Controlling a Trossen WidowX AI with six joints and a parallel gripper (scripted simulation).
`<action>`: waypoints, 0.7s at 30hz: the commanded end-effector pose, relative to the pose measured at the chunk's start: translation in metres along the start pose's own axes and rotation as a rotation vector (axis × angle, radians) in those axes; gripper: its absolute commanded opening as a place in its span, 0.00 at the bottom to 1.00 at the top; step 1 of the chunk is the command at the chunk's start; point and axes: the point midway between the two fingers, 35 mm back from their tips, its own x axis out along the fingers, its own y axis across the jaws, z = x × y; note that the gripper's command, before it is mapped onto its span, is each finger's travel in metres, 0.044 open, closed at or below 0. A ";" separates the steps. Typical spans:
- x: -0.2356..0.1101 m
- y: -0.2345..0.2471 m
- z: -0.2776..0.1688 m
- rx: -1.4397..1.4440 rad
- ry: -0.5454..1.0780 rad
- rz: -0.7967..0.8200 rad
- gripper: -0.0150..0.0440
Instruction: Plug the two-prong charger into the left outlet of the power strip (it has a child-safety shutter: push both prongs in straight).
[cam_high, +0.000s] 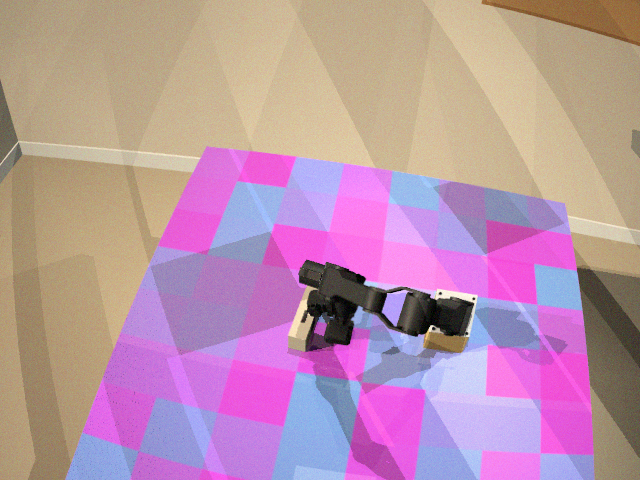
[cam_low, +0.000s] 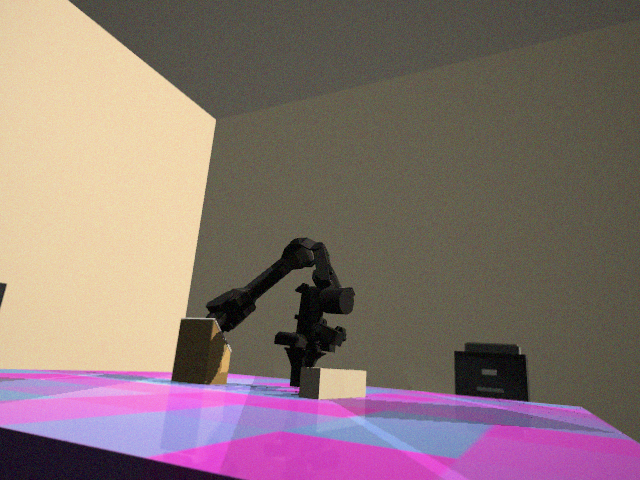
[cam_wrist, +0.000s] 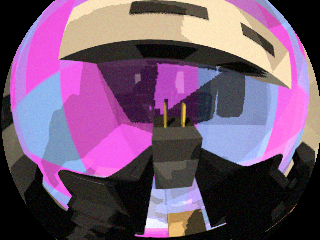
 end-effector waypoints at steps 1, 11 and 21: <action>0.000 0.002 0.004 0.012 0.003 0.004 0.25; 0.001 0.004 0.015 0.038 0.004 0.007 0.25; 0.001 0.008 0.025 0.061 0.006 0.010 0.25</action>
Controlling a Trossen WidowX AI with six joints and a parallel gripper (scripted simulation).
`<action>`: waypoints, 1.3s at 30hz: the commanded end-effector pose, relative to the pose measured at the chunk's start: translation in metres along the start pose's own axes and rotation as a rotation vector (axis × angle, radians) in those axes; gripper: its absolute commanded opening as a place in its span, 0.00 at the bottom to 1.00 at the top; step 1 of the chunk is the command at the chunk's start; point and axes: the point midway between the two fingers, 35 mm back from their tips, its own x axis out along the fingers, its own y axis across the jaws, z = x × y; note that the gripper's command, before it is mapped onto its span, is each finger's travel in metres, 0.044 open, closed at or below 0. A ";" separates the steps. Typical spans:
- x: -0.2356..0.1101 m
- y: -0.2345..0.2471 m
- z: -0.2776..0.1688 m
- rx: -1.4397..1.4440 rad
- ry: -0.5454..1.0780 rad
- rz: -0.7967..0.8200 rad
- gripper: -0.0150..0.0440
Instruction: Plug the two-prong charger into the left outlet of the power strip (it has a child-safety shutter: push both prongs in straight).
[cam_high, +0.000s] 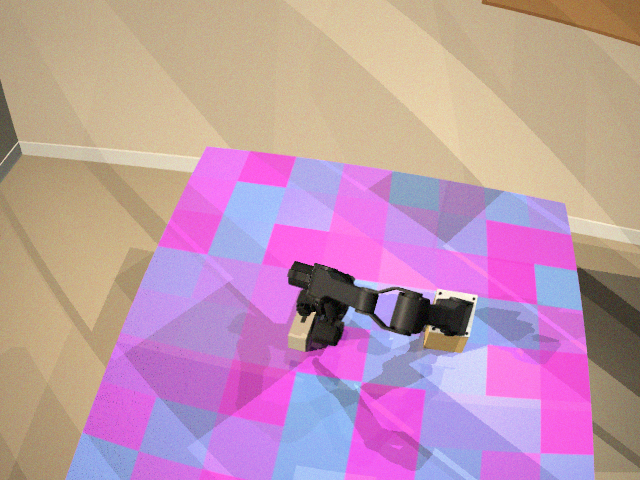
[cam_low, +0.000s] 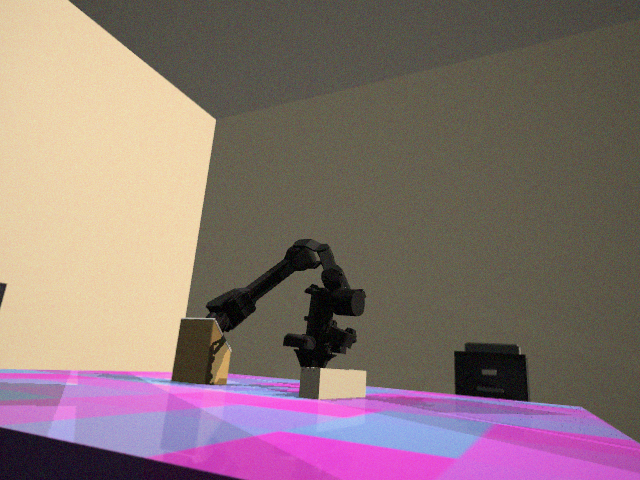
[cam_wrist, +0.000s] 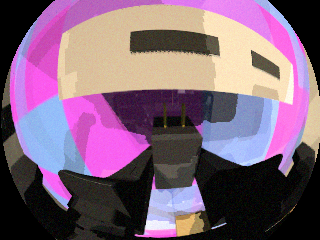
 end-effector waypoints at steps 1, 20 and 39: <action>0.001 0.002 0.002 0.008 0.004 0.003 0.25; 0.000 0.003 0.004 0.009 0.004 0.004 0.25; 0.000 0.003 0.010 0.009 0.004 0.004 0.25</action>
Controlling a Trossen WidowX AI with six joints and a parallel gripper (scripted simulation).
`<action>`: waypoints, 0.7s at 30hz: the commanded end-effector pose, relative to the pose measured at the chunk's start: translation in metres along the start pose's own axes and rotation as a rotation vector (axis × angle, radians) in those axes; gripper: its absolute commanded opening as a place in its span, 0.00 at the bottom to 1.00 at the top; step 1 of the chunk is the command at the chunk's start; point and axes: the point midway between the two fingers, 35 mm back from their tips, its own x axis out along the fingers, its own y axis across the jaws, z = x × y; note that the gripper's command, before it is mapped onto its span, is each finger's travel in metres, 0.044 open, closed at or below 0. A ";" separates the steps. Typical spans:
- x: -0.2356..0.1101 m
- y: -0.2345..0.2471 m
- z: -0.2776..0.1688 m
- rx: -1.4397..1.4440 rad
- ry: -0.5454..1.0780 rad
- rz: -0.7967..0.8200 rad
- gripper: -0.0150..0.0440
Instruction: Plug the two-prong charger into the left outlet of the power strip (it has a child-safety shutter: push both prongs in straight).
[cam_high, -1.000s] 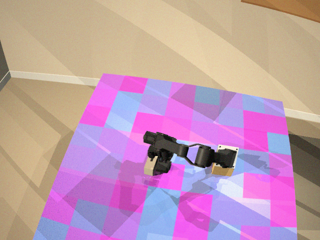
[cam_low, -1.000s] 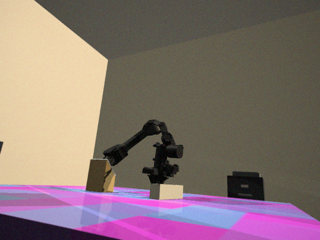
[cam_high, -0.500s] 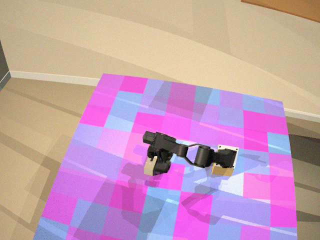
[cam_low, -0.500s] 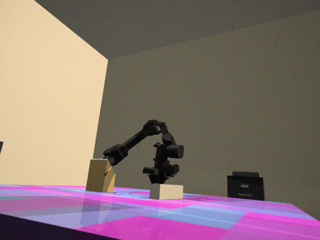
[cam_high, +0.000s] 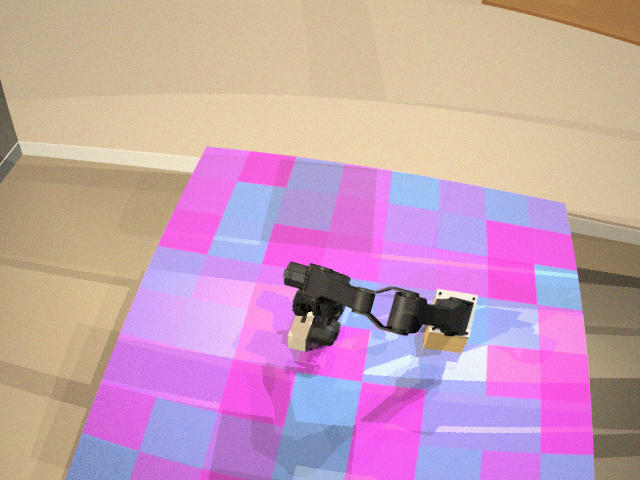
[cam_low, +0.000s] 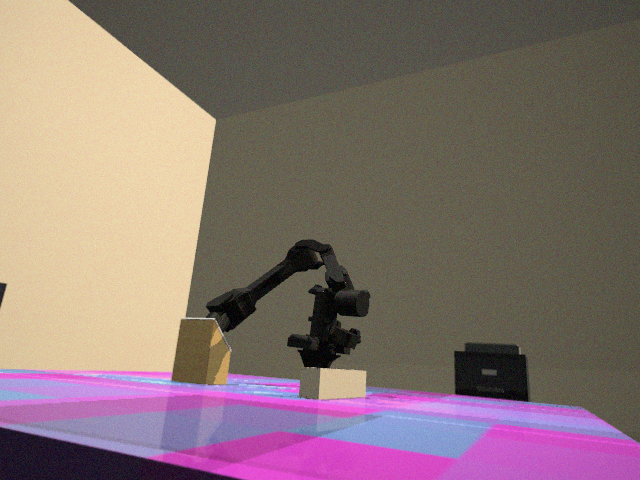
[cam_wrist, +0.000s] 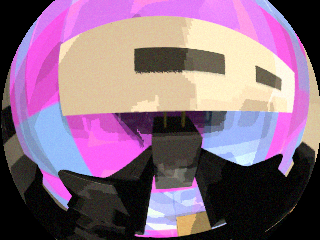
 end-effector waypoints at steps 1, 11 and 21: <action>0.000 0.001 0.001 0.004 0.001 0.003 0.25; 0.000 0.001 0.002 0.004 0.001 0.003 0.25; 0.000 0.001 0.004 0.004 0.001 0.003 0.25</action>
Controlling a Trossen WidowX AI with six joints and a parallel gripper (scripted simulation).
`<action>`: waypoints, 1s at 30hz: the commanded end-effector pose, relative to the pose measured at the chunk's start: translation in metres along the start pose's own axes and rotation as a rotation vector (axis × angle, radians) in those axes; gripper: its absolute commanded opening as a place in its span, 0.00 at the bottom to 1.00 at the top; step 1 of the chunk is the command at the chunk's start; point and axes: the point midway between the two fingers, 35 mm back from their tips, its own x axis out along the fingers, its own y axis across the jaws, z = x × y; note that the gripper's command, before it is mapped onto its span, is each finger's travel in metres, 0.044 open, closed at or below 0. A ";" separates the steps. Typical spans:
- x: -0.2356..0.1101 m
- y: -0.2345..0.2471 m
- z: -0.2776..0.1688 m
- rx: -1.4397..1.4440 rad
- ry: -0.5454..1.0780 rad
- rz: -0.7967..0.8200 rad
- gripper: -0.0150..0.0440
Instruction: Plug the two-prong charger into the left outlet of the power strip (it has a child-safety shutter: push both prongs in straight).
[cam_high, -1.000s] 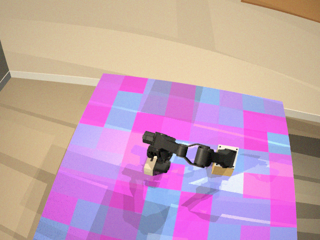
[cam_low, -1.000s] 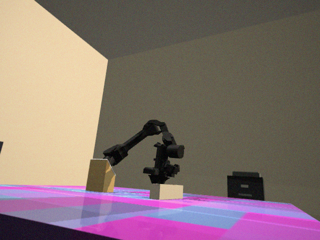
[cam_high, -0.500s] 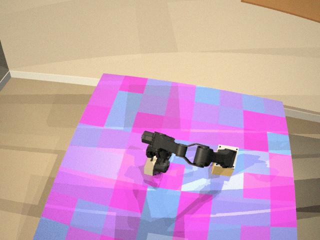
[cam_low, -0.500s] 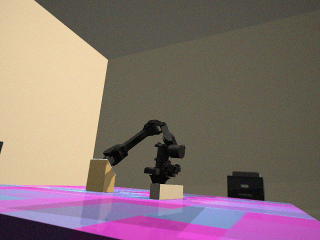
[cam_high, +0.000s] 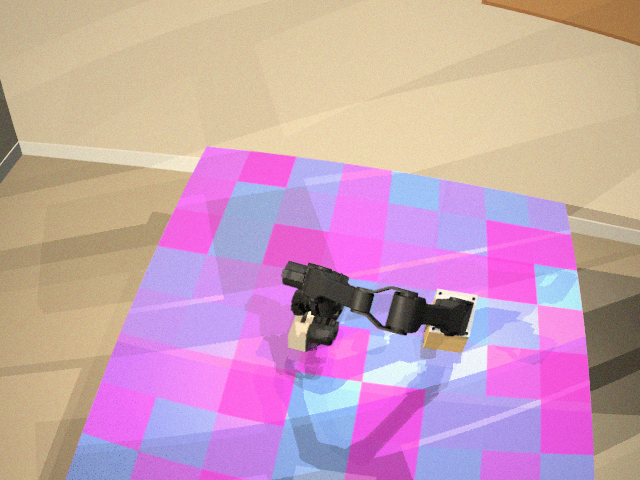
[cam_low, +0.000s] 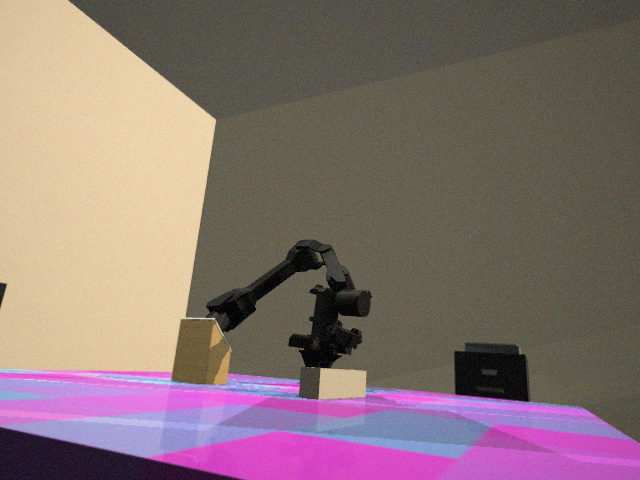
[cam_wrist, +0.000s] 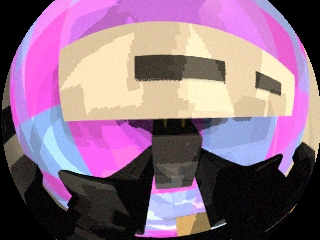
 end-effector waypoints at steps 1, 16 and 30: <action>0.000 0.001 0.001 0.005 0.002 0.003 0.25; 0.000 0.001 0.006 0.005 0.002 0.003 0.25; -0.001 0.001 0.011 0.005 0.002 0.003 0.25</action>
